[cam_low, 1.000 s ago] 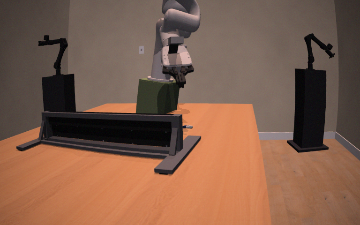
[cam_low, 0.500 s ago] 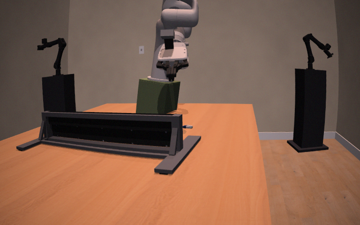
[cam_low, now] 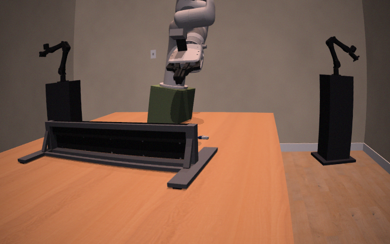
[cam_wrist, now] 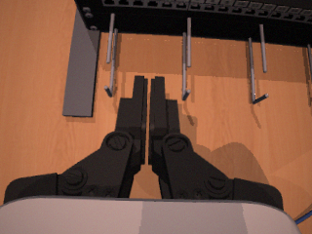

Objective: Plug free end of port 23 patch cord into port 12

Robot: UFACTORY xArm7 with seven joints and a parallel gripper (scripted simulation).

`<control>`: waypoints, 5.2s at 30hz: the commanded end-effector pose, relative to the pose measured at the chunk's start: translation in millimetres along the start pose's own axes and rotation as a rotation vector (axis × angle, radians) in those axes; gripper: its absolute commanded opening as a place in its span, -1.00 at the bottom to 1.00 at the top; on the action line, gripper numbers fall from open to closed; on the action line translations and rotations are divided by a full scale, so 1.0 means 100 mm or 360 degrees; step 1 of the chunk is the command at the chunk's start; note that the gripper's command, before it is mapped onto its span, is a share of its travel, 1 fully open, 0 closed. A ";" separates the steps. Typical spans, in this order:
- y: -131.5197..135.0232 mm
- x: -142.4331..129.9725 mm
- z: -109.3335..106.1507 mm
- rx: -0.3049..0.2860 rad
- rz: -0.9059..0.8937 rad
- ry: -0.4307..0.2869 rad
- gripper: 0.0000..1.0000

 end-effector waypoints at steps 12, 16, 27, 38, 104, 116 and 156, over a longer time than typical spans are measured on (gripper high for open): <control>-0.01 0.02 0.40 -0.0011 0.0007 0.0010 -1.00; -0.01 0.02 0.71 -0.0011 0.0007 0.0010 -1.00; -0.02 0.02 1.25 -0.0011 0.0007 0.0010 -1.00; -0.02 0.02 1.41 -0.0011 0.0007 0.0010 -1.00; -0.02 0.02 0.72 -0.0011 0.0007 0.0010 -1.00; -0.03 0.01 0.11 -0.0011 0.0007 0.0010 -1.00; 0.92 0.01 0.00 -0.0011 0.0007 0.0010 -1.00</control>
Point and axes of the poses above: the point where the finger pads meet when closed, its own z axis out along the fingers, its own y axis across the jaws, x = y × z, the point moved 4 cm from there along -z, back along the fingers
